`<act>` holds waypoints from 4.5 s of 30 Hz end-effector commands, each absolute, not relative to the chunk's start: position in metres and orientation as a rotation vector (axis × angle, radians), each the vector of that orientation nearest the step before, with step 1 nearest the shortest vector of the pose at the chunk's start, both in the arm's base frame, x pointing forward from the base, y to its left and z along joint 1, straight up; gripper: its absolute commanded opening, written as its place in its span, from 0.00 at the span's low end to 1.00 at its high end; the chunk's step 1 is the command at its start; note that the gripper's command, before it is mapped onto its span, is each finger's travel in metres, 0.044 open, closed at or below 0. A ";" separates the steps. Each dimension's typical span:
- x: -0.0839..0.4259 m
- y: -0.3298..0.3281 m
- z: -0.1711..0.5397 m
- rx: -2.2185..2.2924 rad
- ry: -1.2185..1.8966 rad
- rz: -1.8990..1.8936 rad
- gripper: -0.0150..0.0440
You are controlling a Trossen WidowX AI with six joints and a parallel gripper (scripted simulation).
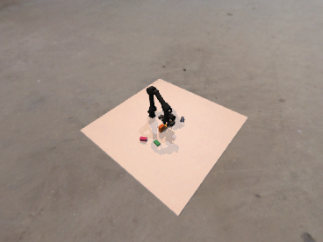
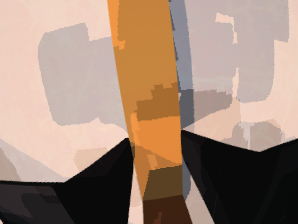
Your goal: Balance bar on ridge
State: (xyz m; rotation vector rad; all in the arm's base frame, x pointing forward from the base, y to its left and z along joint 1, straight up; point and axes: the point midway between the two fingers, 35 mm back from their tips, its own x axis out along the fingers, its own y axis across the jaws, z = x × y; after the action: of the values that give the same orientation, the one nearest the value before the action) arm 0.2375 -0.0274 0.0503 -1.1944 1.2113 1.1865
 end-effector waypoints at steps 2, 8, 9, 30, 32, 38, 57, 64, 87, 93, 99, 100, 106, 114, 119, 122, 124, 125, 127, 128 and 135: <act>0.244 -0.028 0.065 -1.205 1.200 1.172 0.25; 0.245 -0.028 0.080 -1.206 1.200 1.173 0.25; 0.245 -0.028 0.083 -1.206 1.200 1.173 0.25; 0.242 -0.028 0.137 -1.208 1.202 1.175 0.25; 0.241 -0.028 0.142 -1.208 1.202 1.175 0.25; 0.237 -0.028 0.155 -1.208 1.202 1.176 0.25; 0.270 0.013 0.163 -1.283 1.149 1.250 0.25; 0.281 0.033 0.165 -1.314 1.125 1.281 0.25; 0.304 0.112 0.167 -1.414 1.041 1.383 0.25; 0.306 0.134 0.167 -1.439 1.018 1.410 0.25; 0.305 0.157 0.166 -1.464 0.995 1.437 0.25; 0.305 0.161 0.165 -1.469 0.991 1.441 0.25; 0.301 0.183 0.164 -1.493 0.968 1.467 0.25; 0.301 0.186 0.157 -1.495 0.966 1.469 0.25; 0.301 0.187 0.149 -1.495 0.966 1.469 0.25; 0.301 0.187 0.145 -1.495 0.966 1.469 0.25; 0.301 0.187 0.141 -1.495 0.965 1.469 0.25; 0.301 0.187 0.140 -1.495 0.965 1.469 0.25; 0.301 0.187 0.137 -1.495 0.965 1.469 0.25; 0.301 0.187 0.135 -1.495 0.965 1.470 0.25; 0.301 0.186 0.124 -1.495 0.965 1.470 0.25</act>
State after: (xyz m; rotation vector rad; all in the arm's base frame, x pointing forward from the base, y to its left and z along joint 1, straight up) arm 0.3015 0.1873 0.1296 -1.4939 0.9609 1.4721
